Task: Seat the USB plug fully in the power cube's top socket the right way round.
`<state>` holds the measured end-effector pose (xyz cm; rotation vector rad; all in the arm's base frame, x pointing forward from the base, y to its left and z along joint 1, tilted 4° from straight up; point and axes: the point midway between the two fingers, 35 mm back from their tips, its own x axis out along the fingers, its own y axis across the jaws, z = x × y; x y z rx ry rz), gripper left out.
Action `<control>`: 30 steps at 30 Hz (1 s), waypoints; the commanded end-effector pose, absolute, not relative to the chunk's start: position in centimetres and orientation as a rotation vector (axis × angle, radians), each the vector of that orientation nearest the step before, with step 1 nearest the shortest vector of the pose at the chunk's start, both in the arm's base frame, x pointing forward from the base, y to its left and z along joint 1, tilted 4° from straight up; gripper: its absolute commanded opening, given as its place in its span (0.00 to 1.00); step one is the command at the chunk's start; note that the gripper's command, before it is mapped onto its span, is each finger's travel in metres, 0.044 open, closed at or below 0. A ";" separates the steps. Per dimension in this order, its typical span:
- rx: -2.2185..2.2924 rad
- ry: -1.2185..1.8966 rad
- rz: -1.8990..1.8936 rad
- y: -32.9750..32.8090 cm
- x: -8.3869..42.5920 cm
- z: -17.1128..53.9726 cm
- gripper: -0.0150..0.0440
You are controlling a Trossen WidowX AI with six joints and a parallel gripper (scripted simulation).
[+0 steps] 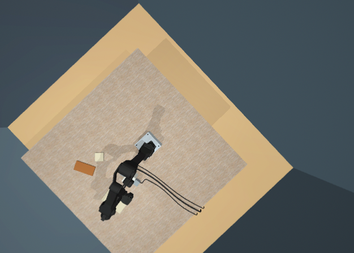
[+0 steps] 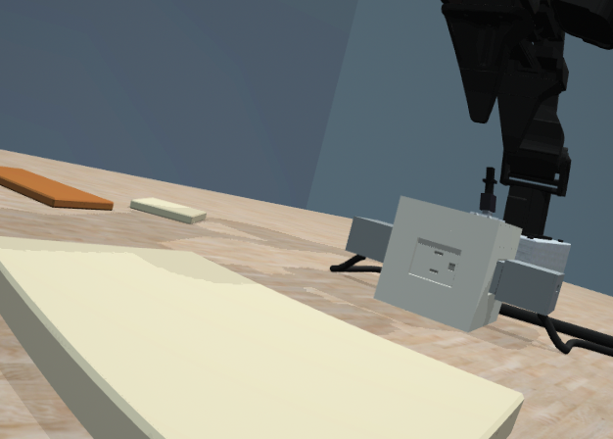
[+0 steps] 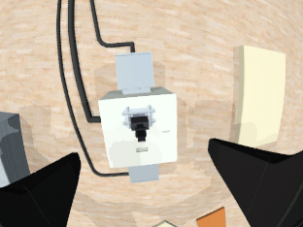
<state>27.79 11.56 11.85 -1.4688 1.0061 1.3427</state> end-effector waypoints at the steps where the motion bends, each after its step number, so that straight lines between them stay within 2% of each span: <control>1: -1.472 1.012 1.342 11.6 27.8 11.4 1.00; 30: -1.472 1.012 1.342 11.6 28.0 8.9 1.00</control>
